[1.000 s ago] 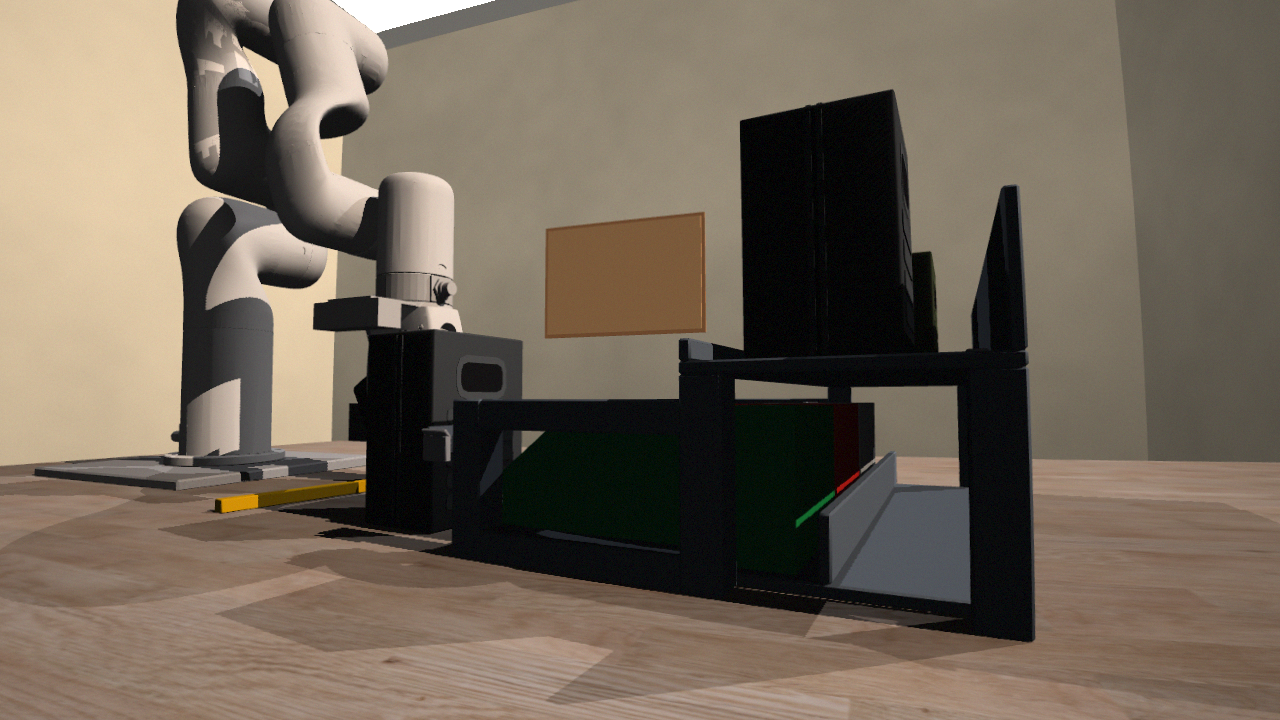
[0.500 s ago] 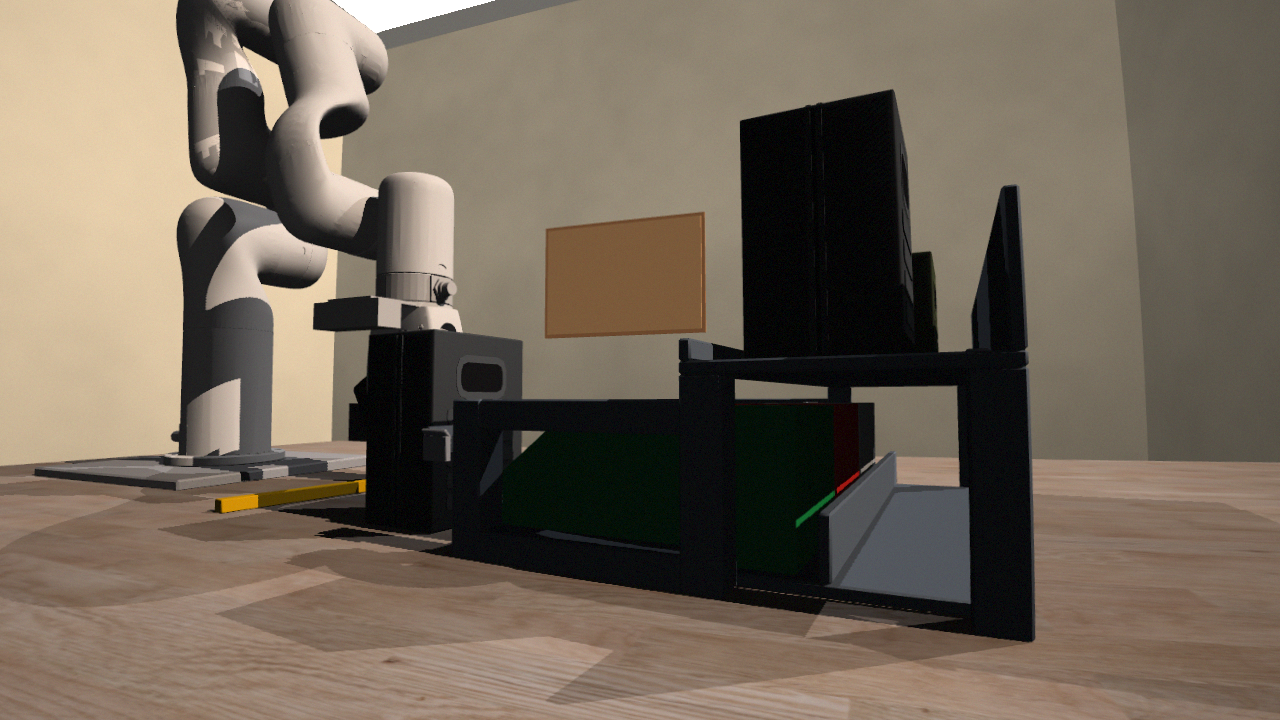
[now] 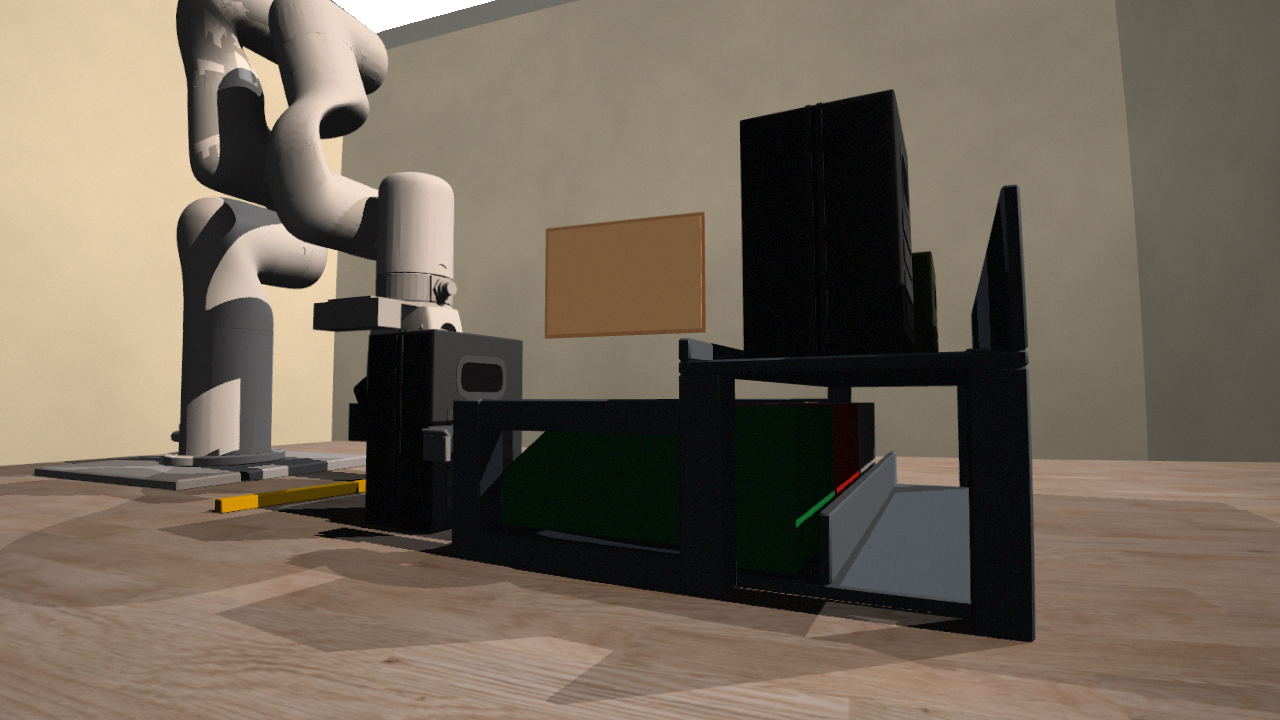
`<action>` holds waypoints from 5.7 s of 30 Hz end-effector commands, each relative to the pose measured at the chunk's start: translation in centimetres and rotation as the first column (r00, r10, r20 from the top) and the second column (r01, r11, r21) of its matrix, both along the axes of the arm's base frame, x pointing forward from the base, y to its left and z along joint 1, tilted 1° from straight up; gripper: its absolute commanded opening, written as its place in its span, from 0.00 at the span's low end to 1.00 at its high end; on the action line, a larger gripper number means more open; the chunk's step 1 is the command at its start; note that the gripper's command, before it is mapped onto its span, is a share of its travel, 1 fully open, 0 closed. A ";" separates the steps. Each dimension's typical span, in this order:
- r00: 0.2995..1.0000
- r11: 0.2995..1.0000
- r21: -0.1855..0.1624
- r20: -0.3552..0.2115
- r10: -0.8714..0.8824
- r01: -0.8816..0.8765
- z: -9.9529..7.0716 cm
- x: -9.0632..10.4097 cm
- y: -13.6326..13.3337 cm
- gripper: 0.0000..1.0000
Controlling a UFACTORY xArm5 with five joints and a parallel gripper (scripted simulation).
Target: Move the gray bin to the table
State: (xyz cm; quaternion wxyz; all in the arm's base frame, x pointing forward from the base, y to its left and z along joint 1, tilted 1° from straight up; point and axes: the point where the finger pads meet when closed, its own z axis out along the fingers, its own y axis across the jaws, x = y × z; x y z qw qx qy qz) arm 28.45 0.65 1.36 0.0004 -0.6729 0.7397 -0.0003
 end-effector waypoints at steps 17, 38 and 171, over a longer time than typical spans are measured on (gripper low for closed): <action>1.000 1.000 0.000 0.002 0.000 0.000 0.1 0.1 0.0 1.00; 1.000 1.000 0.000 0.002 0.000 0.000 4.5 0.1 0.1 1.00; 1.000 1.000 -0.013 0.003 0.000 0.000 11.3 25.3 7.4 1.00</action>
